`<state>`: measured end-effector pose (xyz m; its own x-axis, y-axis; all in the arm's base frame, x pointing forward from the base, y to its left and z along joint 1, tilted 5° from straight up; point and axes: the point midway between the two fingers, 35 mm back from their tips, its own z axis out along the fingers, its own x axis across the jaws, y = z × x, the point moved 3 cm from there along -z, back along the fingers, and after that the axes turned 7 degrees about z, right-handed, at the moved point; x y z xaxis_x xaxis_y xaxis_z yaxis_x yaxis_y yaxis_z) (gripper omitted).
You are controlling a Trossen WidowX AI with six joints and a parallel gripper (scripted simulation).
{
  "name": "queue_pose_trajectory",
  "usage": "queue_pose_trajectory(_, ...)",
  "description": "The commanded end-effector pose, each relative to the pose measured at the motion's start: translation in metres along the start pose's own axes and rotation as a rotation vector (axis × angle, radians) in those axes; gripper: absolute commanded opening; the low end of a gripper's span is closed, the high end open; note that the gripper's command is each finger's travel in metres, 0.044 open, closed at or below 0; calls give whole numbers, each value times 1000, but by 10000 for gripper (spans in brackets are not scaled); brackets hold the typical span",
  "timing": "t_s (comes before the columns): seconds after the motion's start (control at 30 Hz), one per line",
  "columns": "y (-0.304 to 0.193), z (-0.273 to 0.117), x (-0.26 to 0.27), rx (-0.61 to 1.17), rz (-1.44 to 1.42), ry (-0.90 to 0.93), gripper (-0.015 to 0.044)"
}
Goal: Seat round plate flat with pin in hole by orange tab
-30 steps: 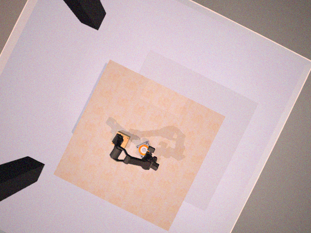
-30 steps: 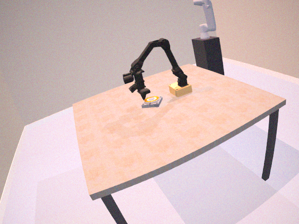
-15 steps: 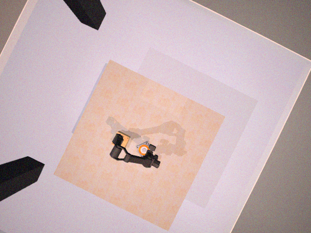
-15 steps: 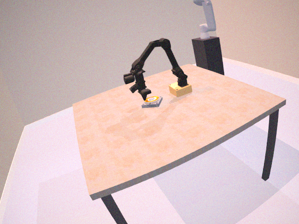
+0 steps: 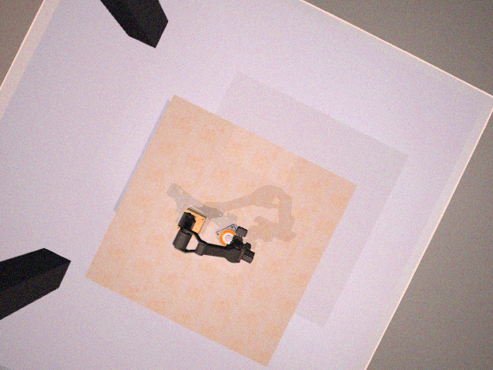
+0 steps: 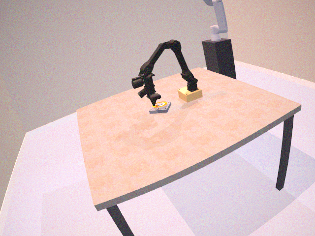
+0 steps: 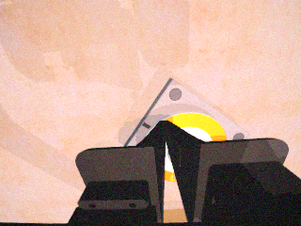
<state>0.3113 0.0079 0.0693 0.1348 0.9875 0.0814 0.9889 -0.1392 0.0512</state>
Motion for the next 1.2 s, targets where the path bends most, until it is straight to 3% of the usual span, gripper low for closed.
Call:
queue_pose_trajectory(0.0,-6,3,3,13,1,3,0)
queue_pose_trajectory(0.3,-8,2,7,13,1,3,0)
queue_pose_trajectory(0.6,-10,-41,5,13,1,3,0)
queue_pose_trajectory(1.17,-9,-33,5,10,4,-1,0)
